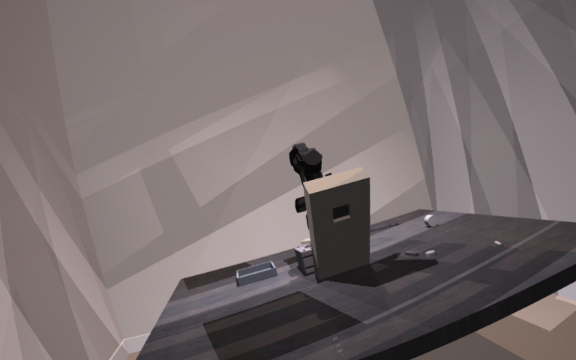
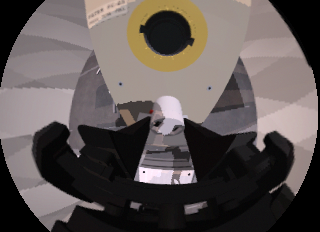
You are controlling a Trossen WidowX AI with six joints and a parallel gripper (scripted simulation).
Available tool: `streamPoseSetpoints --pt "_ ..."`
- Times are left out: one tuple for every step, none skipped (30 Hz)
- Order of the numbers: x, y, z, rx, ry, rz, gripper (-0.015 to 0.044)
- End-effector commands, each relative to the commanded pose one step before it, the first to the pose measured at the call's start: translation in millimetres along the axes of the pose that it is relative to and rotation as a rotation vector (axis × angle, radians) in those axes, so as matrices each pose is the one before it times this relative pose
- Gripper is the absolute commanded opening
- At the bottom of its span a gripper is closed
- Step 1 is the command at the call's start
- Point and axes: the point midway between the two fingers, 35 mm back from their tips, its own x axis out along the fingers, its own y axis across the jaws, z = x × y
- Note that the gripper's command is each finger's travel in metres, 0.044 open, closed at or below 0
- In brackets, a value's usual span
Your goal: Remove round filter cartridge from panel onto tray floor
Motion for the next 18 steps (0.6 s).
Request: streamPoseSetpoints --pt "-0.10 -0.46 -0.43 0.0003 0.00208 -0.00262 0.0101" --pt "-0.25 0.01 0.54 0.0000 -0.00008 0.00006 0.0074" --pt "-0.75 0.03 1.63 0.0000 -0.00023 0.00018 0.0048" --pt "-1.24 0.05 2.70 0.0000 -0.00039 0.00030 0.0022" --pt "-1.55 0.06 3.41 0.0000 -0.00049 0.00038 0.0000" --pt "-1.55 0.06 3.41 0.0000 -0.00049 0.00038 0.0000" --pt "-1.53 0.07 3.40 0.0000 -0.00049 0.00038 0.0000" --pt "-1.51 0.07 3.37 0.0000 -0.00049 0.00038 0.0000" --pt "-1.19 0.06 2.65 0.0000 -0.00038 0.00030 0.0000" --pt "-0.71 0.03 1.59 0.0000 -0.00023 0.00018 0.0000" --pt "-0.24 0.01 0.53 0.0000 -0.00008 0.00006 0.0000" --pt "-0.82 -0.02 0.20 0.0000 0.00003 0.00000 0.0000" --pt "-2.46 -0.05 0.58 0.0000 0.00008 -0.00001 0.0000" --pt "-4.12 -0.07 0.90 0.0000 0.00013 -0.00002 0.0000" --pt "-5.17 -0.08 1.02 0.0000 0.00018 -0.00003 0.0000" --pt "-5.23 -0.06 0.90 0.0000 0.00019 -0.00003 0.0000" --pt "-5.27 -0.05 0.79 0.0000 0.00020 -0.00002 0.0000" --pt "-5.31 -0.03 0.67 0.0000 0.00021 -0.00002 0.0000"
